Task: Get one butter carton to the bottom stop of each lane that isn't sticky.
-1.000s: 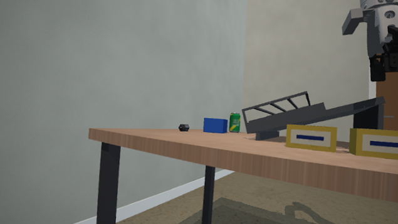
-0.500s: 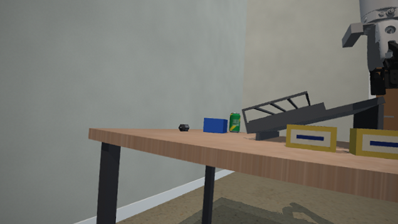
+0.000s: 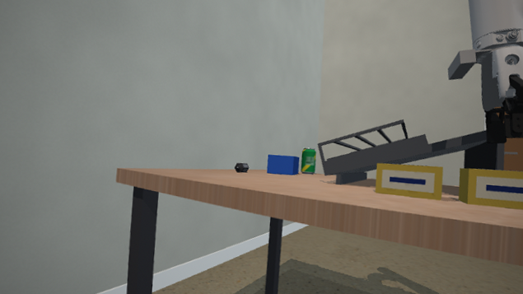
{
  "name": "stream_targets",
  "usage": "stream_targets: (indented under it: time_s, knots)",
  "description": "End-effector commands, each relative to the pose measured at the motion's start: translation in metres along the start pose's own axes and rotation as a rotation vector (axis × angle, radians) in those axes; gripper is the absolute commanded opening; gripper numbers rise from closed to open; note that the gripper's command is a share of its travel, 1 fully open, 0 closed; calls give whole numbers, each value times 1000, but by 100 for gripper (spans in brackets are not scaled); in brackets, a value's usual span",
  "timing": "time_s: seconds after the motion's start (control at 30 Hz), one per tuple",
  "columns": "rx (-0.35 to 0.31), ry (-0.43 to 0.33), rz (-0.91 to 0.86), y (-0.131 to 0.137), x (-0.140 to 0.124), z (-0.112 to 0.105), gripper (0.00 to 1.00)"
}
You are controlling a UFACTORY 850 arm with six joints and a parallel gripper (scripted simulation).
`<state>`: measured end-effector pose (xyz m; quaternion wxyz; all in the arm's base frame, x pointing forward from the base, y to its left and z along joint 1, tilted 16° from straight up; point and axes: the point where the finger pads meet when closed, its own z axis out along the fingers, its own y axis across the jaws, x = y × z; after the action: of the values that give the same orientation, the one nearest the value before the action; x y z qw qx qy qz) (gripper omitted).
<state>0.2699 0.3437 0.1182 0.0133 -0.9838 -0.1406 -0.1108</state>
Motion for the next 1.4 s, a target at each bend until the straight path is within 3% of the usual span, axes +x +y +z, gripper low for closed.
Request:
stream_targets:
  time_s: [0.0,0.1,0.17,0.2,0.67,0.73,0.77,1.37]
  knots:
    - [2,15,1,-1,3,18,90]
    - [2,15,1,-1,4,30,90]
    - [2,15,1,-1,4,30,90]
    - [-3,-5,0,0,2,18,90]
    - [-25,48,11,0,7,64,90]
    - [-25,48,11,0,7,64,90]
    - [-37,-5,6,0,6,52,90]
    - [-36,1,6,0,6,61,90]
